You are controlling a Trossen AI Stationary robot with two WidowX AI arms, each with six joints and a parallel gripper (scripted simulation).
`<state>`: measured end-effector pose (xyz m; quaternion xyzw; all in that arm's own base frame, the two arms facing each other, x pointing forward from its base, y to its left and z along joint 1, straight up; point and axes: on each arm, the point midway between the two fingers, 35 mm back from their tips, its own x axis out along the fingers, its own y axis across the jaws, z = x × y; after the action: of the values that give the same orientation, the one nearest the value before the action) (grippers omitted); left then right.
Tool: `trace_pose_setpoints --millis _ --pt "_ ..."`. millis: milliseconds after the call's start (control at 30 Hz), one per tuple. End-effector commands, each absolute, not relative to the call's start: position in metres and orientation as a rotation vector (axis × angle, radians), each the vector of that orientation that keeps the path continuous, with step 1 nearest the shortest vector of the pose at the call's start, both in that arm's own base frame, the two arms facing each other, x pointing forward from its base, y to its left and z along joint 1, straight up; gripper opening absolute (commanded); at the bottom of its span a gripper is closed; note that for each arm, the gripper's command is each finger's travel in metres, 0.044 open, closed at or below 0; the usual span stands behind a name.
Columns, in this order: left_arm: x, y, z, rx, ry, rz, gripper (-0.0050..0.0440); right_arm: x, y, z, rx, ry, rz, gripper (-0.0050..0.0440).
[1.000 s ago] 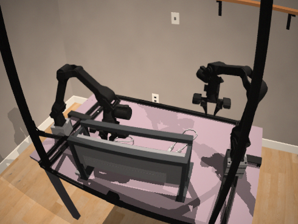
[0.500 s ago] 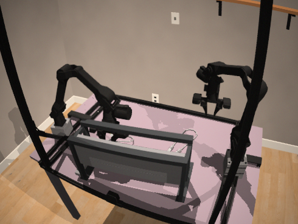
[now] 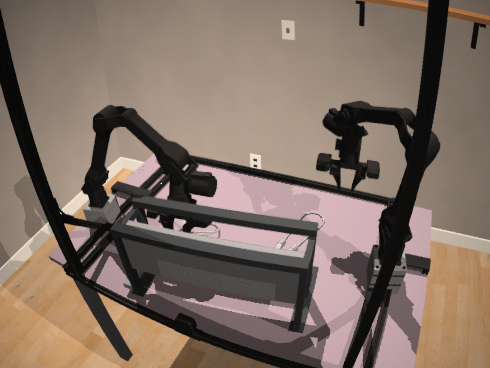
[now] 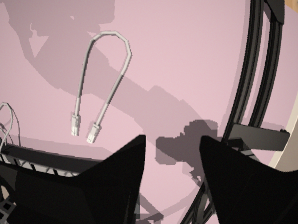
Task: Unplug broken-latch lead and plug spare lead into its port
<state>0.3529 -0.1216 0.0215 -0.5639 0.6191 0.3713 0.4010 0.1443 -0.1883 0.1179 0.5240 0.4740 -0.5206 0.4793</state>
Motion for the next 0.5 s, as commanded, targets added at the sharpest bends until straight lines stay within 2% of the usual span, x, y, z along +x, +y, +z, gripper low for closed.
trace_pose_setpoints --millis 0,67,100,467 --pt "0.353 -0.122 0.022 -1.426 1.565 0.939 0.0176 0.144 -0.188 0.118 1.279 1.157 -1.271 0.0176" --pt "0.353 -0.122 0.022 -1.426 1.565 0.939 0.0176 0.144 -0.188 0.118 1.279 1.157 -1.271 0.0176" --pt "0.356 -0.096 0.076 -1.426 1.565 0.939 0.0176 0.144 -0.188 0.118 1.279 1.157 -1.271 0.0176" --pt "0.356 -0.096 0.076 -1.426 1.565 0.939 0.0176 0.144 -0.188 0.118 1.279 1.157 -1.271 0.0176"
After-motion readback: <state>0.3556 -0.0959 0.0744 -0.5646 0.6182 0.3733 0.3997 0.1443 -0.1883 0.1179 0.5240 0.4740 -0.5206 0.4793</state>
